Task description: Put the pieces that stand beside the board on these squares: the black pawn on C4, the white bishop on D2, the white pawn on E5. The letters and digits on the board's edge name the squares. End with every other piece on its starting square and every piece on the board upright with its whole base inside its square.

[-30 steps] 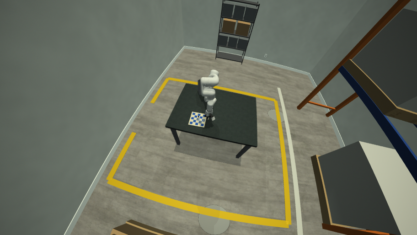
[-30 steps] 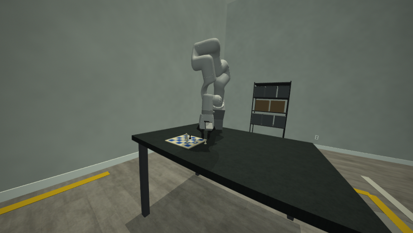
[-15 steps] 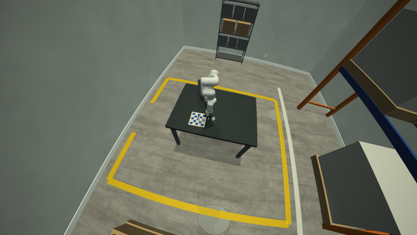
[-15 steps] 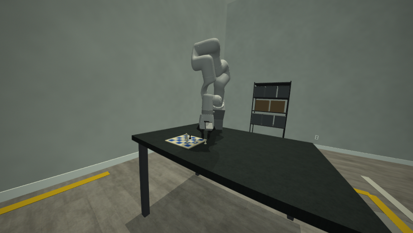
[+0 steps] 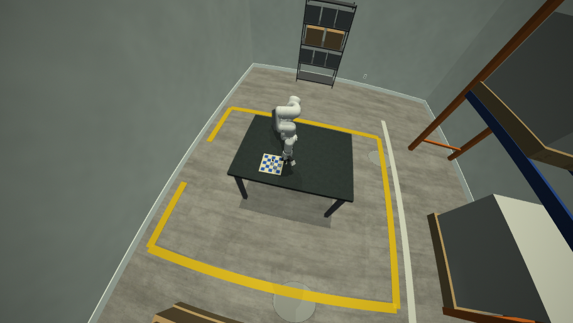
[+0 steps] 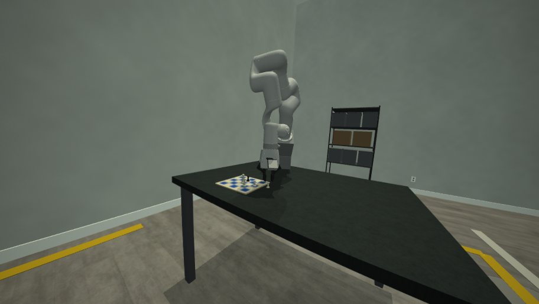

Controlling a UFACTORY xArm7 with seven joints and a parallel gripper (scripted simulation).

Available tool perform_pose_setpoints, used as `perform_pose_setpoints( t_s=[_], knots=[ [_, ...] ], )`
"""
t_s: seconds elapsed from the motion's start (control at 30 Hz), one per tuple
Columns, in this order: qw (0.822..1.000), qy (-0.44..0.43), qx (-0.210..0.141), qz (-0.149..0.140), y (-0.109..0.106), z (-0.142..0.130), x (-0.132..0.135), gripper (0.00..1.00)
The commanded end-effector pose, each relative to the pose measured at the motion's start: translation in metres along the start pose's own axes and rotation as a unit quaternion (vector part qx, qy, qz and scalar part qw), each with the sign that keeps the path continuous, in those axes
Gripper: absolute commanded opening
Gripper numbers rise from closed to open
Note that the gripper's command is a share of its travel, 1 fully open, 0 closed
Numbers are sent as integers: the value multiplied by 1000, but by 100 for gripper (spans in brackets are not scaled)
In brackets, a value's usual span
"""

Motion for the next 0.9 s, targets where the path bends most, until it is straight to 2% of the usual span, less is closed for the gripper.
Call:
perform_pose_setpoints(
  t_s=[0.0, 0.43, 0.87],
  knots=[
    [1000, 0, 0, 0, 0, 0, 0, 34],
    [1000, 0, 0, 0, 4, 0, 0, 34],
    [1000, 0, 0, 0, 26, 0, 0, 34]
  ],
)
Point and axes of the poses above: the point where the finger pads meet when closed, its own y axis out along the fingers, its own x axis across the jaws, z = x × y, the point moved 3 cm from there along -y, back along the fingers, and after that the axes turned 4 degrees about -y, right-handed, at the moved point
